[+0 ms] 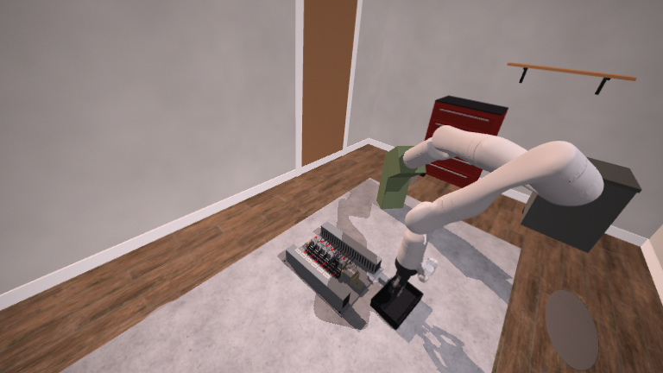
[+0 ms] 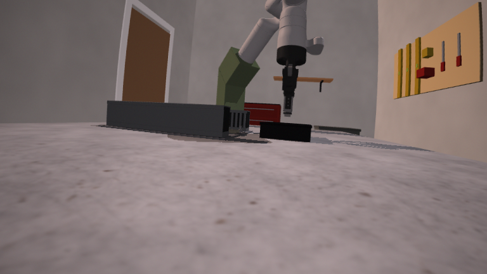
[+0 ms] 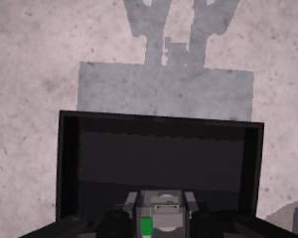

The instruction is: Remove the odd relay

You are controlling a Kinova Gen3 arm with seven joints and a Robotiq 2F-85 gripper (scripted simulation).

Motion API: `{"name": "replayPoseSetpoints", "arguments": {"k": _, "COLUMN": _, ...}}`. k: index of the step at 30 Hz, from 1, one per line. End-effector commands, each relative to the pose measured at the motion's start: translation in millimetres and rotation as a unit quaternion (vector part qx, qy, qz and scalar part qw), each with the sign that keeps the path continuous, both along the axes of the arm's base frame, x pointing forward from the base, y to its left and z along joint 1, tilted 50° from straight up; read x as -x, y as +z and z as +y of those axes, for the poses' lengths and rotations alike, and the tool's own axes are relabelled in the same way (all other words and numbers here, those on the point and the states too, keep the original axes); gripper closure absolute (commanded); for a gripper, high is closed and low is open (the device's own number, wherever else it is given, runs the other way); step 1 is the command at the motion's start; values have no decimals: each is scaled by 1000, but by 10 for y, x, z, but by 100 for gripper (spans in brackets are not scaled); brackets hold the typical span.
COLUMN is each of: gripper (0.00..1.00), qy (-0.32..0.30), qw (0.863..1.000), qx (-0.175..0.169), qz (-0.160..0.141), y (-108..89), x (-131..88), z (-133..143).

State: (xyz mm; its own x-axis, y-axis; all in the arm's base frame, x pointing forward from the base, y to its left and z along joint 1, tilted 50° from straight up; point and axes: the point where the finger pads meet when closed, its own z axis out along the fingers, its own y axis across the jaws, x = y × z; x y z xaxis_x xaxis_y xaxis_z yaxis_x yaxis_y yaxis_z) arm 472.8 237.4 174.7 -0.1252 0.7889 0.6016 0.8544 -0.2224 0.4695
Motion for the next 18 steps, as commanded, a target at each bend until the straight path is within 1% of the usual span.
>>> {"name": "replayPoseSetpoints", "arguments": {"k": 1, "gripper": 100, "qy": 4, "qw": 1000, "qx": -1, "qz": -1, "y": -49, "x": -23, "z": 76}}
{"name": "replayPoseSetpoints", "arguments": {"k": 12, "gripper": 100, "qy": 4, "qw": 1000, "qx": -1, "qz": -1, "y": -203, "x": -143, "z": 209}}
{"name": "replayPoseSetpoints", "arguments": {"k": 18, "gripper": 100, "qy": 4, "qw": 1000, "qx": -1, "qz": -1, "y": -242, "x": -173, "z": 243}}
